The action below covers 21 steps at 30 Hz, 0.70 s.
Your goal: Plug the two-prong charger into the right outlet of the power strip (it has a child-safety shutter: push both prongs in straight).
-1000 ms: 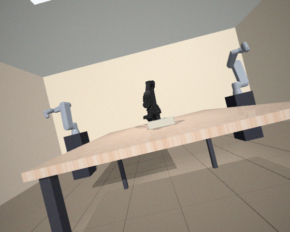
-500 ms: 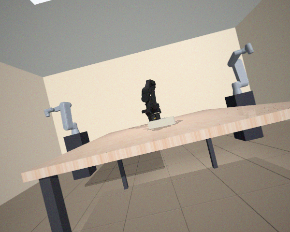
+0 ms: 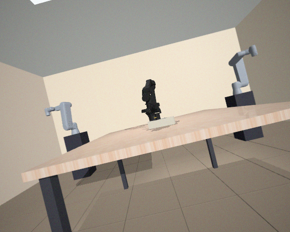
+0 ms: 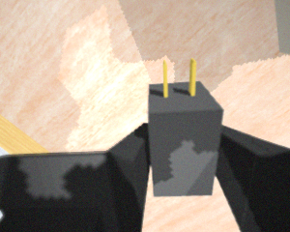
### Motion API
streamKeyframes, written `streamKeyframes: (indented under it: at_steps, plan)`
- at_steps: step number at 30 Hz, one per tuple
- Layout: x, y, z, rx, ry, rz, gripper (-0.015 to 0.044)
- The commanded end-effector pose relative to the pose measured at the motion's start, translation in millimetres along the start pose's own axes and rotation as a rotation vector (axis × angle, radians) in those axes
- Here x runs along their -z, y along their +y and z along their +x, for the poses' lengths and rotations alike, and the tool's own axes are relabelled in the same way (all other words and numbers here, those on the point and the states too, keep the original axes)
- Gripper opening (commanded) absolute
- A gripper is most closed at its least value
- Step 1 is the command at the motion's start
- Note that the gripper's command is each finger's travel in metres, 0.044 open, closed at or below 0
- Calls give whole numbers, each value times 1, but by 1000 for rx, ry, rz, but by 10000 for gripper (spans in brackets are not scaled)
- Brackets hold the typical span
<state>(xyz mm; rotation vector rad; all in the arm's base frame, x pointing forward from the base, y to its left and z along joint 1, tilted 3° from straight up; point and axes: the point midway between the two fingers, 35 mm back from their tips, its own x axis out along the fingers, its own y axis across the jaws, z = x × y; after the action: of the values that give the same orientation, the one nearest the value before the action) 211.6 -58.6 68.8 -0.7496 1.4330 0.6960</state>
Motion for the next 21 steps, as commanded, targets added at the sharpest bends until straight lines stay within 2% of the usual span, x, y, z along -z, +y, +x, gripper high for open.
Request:
streamKeyframes:
  at_steps: [1,21]
  plan:
    - [-4,0,2,-2,-6,50,0]
    - [-17,4,10,-17,-17,300,0]
